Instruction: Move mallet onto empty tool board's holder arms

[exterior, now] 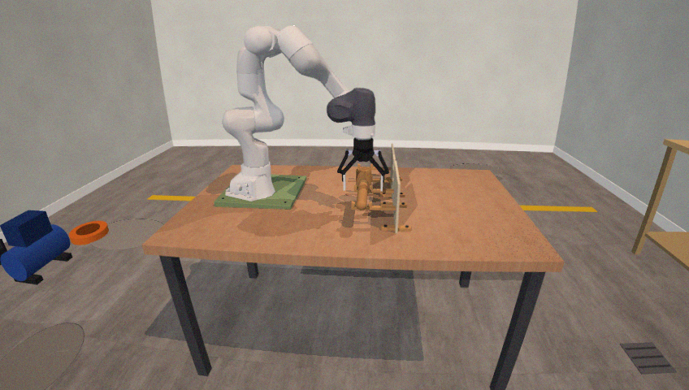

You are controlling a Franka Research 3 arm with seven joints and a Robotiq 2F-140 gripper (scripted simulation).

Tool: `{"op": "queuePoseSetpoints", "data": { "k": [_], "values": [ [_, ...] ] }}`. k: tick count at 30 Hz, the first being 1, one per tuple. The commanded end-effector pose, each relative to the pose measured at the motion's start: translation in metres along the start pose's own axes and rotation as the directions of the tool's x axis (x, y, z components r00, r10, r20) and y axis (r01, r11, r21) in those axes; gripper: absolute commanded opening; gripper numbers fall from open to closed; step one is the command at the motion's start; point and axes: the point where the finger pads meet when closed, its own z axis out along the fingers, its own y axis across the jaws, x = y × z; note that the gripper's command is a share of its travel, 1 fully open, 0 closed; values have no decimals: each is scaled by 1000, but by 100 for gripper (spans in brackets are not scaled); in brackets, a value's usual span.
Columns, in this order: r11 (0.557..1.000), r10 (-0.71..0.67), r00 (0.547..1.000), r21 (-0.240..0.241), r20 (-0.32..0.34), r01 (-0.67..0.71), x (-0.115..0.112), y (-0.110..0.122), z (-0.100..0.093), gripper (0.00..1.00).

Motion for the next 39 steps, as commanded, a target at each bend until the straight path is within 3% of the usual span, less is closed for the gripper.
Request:
{"op": "queuePoseSetpoints", "data": {
  "k": [1,14,15,39],
  "values": [
    [1000,2,1000,0,0,-2,0,-1,1,100],
    [1000,2,1000,0,0,-2,0,-1,1,100],
    [1000,2,1000,0,0,-2,0,-1,1,0],
    [1000,2,1000,0,0,-2,0,-1,1,0]
  ]
}}
